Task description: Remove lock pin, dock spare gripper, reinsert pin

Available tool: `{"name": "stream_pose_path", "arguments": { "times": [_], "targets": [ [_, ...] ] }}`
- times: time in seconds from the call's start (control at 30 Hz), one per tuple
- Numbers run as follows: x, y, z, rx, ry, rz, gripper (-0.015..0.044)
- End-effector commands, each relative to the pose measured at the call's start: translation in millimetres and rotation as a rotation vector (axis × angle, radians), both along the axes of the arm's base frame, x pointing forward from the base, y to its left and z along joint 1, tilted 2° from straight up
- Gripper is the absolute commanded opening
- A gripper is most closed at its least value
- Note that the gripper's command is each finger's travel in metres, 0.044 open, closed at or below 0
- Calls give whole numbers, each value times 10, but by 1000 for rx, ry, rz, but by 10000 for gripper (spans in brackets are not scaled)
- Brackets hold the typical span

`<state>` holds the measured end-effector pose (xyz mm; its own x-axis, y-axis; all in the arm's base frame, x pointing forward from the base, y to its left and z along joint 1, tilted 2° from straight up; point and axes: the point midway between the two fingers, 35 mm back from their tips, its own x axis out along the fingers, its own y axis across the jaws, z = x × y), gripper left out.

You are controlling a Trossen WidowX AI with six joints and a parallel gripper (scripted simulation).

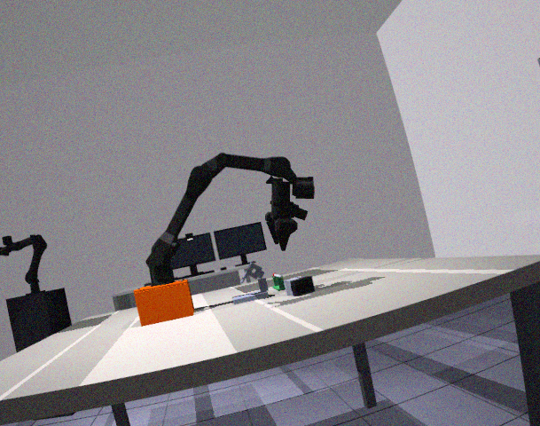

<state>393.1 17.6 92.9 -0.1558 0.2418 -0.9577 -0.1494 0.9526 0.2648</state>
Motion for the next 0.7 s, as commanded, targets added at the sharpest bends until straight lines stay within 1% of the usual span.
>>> {"name": "stream_pose_path", "arguments": {
  "times": [0.0, 0.17, 0.23, 0.57, 0.67],
  "targets": [
    [148, -646, -40, 14, 181, -718, 440],
    [202, -1029, -75, 36, 333, -1168, 440],
    [209, -1136, -85, 43, 380, -1288, 440],
    [231, -1140, -100, 44, 385, -1301, 440],
    [245, -1144, -181, 42, 394, -1303, 440]
  ]
}}
